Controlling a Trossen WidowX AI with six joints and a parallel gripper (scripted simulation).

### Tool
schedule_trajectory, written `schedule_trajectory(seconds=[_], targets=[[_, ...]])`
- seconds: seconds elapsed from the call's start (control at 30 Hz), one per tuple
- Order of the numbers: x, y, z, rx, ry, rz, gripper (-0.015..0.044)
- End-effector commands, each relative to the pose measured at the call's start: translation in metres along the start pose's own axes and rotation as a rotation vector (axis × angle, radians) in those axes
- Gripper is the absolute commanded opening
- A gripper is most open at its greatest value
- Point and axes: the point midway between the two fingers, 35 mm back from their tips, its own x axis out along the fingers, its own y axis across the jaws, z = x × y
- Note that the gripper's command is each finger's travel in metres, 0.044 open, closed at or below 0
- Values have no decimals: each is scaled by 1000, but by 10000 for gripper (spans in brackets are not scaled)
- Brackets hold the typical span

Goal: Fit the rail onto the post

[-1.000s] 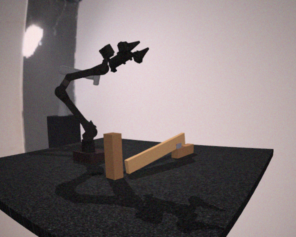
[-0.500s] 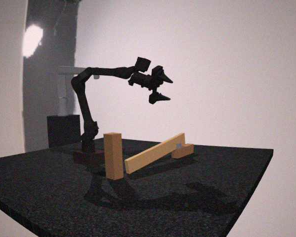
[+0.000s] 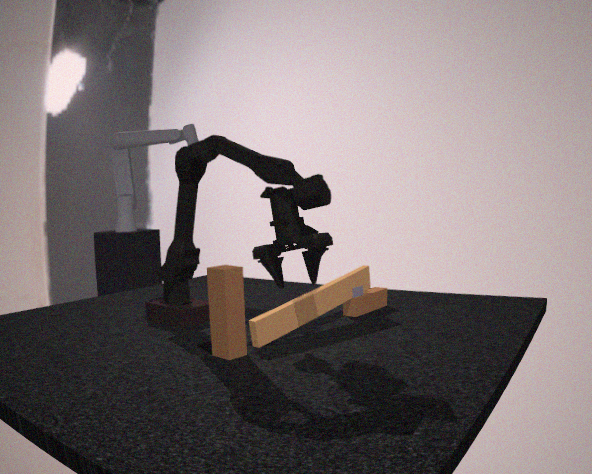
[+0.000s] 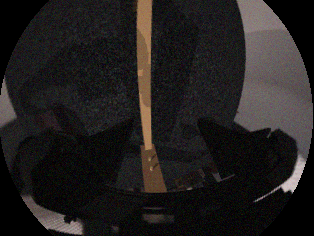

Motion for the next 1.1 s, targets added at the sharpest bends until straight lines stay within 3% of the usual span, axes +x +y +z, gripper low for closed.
schedule_trajectory(seconds=[0.0, 1.07], targets=[[18, 23, -21, -8, -21, 198, 440], [60, 28, -19, -8, -23, 209, 440]])
